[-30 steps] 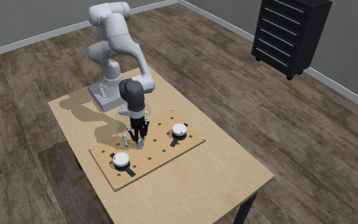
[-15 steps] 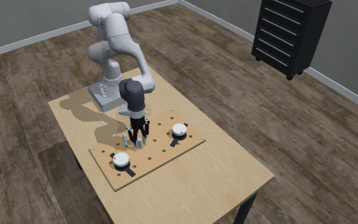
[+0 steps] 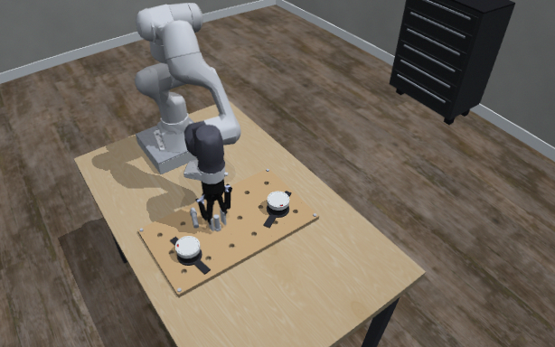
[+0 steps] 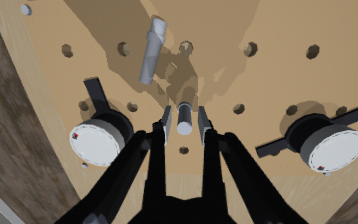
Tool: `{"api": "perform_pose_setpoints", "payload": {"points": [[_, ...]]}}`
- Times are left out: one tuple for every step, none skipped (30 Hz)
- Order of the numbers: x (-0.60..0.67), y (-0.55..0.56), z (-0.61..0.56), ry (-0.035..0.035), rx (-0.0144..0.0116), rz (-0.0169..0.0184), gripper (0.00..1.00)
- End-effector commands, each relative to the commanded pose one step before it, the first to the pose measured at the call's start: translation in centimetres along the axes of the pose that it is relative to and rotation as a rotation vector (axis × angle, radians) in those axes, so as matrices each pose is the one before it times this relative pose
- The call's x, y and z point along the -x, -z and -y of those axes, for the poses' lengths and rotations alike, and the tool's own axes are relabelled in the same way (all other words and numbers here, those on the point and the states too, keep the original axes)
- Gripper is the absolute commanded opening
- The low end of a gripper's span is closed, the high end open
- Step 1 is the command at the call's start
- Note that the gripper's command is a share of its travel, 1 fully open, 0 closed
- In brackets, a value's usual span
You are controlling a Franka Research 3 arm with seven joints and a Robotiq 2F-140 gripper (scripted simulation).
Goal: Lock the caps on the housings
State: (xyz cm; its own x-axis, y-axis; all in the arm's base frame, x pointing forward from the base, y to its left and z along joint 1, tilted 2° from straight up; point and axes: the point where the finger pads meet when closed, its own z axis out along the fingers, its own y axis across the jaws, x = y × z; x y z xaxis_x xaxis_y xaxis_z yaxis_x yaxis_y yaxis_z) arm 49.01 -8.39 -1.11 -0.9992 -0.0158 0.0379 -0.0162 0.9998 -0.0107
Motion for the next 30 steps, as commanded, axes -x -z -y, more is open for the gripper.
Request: {"api": "perform_pose_setpoints", "payload": {"points": [[0.083,-0.041,0.031,-0.00021,0.00178,0.00186,0.36],[0.000,0.000,0.000,0.00000,0.00000,0.00000,0.36],[0.000,0.000,0.000,0.00000,0.00000,0.00000,0.36],[0.000,0.000,0.000,0.00000,0.00000,0.00000,0.36],[0.000,0.000,0.000,0.00000,0.00000,0.00000,0.36],[0.000,0.000,0.000,0.00000,0.00000,0.00000,0.36],[0.000,0.000,0.000,0.00000,0.00000,0.00000,0.36],[0.000,0.000,0.000,0.00000,0.00000,0.00000,0.36],[0.000,0.001,0.000,0.00000,0.00000,0.00000,0.36],[0.000,0.004,0.000,0.00000,0.00000,0.00000,0.36],[0.000,0.007,0.000,0.00000,0.00000,0.00000,0.36],[0.000,0.011,0.000,0.00000,0.00000,0.00000,0.36],[0.000,0.016,0.000,0.00000,0.00000,0.00000,0.36],[0.000,0.021,0.000,0.00000,0.00000,0.00000,0.36],[0.000,0.000,0.000,0.00000,0.00000,0.00000,0.36],[0.000,0.000,0.000,0.00000,0.00000,0.00000,0.36],[0.000,0.027,0.000,0.00000,0.00000,0.00000,0.36],[0.000,0.034,0.000,0.00000,0.00000,0.00000,0.36],[0.000,0.041,0.000,0.00000,0.00000,0.00000,0.36],[0.000,0.049,0.000,0.00000,0.00000,0.00000,0.36],[0.000,0.056,0.000,0.00000,0.00000,0.00000,0.36],[0.000,0.065,0.000,0.00000,0.00000,0.00000,0.36],[0.000,0.073,0.000,0.00000,0.00000,0.00000,0.36],[-0.001,0.081,0.000,0.00000,0.00000,0.00000,0.36],[0.000,0.091,0.000,0.00000,0.00000,0.00000,0.36],[0.000,0.099,0.000,0.00000,0.00000,0.00000,0.36],[0.000,0.108,0.000,0.00000,0.00000,0.00000,0.36],[0.000,0.116,0.000,0.00000,0.00000,0.00000,0.36],[0.000,0.125,0.000,0.00000,0.00000,0.00000,0.36],[0.001,0.134,0.000,0.00001,0.00000,0.00000,0.36]]}}
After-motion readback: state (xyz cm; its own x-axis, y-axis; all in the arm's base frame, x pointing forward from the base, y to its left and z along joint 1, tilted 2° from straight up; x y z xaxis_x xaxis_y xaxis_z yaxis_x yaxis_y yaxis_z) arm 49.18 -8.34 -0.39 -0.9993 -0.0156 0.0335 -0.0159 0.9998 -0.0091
